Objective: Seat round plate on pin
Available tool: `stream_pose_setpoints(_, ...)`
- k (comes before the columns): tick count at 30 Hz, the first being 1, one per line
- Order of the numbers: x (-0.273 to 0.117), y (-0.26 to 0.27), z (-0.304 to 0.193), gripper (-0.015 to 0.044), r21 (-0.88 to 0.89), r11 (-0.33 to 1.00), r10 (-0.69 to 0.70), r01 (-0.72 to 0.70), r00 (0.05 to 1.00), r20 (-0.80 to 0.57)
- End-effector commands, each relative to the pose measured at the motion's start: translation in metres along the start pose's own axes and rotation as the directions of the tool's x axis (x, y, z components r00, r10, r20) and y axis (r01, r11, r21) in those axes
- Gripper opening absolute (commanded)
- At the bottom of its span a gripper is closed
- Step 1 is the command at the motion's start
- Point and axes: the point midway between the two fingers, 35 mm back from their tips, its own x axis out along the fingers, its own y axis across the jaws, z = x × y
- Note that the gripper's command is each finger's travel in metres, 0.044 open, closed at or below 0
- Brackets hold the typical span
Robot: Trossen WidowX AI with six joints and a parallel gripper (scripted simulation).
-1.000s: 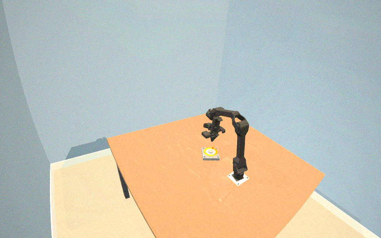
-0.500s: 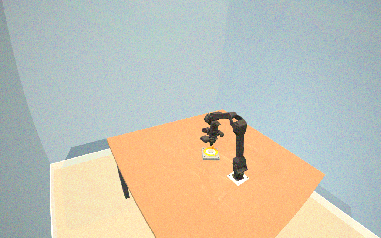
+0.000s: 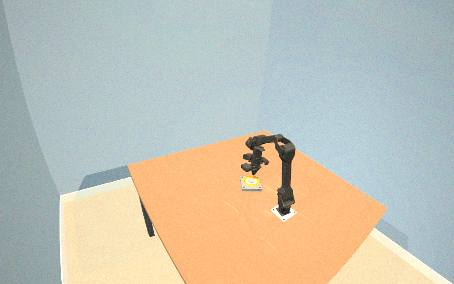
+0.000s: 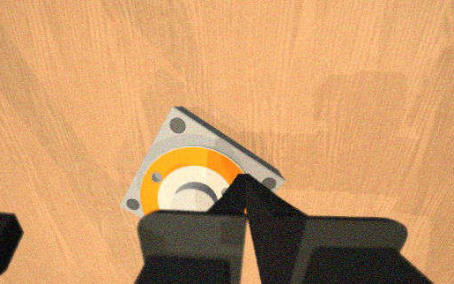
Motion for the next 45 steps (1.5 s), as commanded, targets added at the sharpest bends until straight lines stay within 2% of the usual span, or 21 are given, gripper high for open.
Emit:
stream_pose_setpoints(1,0.001,-0.004,-0.006,0.0000,-0.004,1.000,-0.005,0.005,1.000,-0.003)
stream_pose_setpoints(41,0.000,-0.010,-0.045,0.0000,-0.003,1.000,-0.006,0.005,1.000,-0.007)
stream_pose_setpoints(45,-0.010,-0.010,-0.044,0.0000,-0.003,1.000,-0.006,0.006,1.000,-0.007)
